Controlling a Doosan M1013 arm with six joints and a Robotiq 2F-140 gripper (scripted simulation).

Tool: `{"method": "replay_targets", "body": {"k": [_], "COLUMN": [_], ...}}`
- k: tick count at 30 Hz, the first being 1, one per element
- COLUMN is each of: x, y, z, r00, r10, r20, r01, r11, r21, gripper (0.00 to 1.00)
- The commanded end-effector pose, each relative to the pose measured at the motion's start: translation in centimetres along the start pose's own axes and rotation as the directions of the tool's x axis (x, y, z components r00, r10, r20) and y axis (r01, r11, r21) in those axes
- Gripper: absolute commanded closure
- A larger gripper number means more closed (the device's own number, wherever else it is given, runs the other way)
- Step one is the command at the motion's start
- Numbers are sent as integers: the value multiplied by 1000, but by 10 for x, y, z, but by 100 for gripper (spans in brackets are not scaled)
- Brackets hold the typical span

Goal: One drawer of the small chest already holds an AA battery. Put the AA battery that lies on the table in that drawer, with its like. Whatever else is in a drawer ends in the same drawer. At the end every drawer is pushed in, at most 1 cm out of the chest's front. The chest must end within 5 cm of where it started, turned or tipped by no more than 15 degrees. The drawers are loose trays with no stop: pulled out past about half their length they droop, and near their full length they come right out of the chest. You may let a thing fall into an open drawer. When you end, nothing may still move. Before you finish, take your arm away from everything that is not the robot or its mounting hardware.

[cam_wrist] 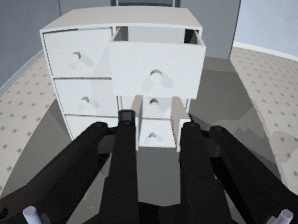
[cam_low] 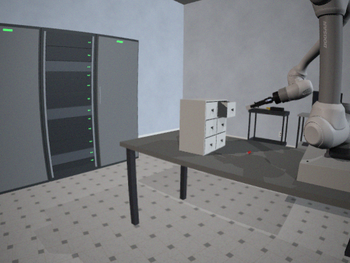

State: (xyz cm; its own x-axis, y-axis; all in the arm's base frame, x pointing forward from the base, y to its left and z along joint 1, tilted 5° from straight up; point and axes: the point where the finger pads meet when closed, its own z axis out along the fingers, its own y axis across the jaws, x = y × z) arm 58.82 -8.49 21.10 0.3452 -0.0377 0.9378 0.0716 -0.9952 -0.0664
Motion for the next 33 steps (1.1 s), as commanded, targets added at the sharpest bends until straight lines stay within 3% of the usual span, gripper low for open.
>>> {"method": "replay_targets", "body": {"k": [1, 17, 31, 33], "x": [1, 10, 21, 21], "y": [-1, -1, 0, 0], "z": [-2, -23, -51, -51], "r00": [1000, 976, 891, 891], "r10": [1, 0, 0, 0], "r20": [21, 216, 455, 455], "r01": [-1, -1, -1, -1], "r11": [1000, 1000, 1000, 1000], "r21": [3, 3, 3, 3], "gripper": [80, 80, 80, 80]}}
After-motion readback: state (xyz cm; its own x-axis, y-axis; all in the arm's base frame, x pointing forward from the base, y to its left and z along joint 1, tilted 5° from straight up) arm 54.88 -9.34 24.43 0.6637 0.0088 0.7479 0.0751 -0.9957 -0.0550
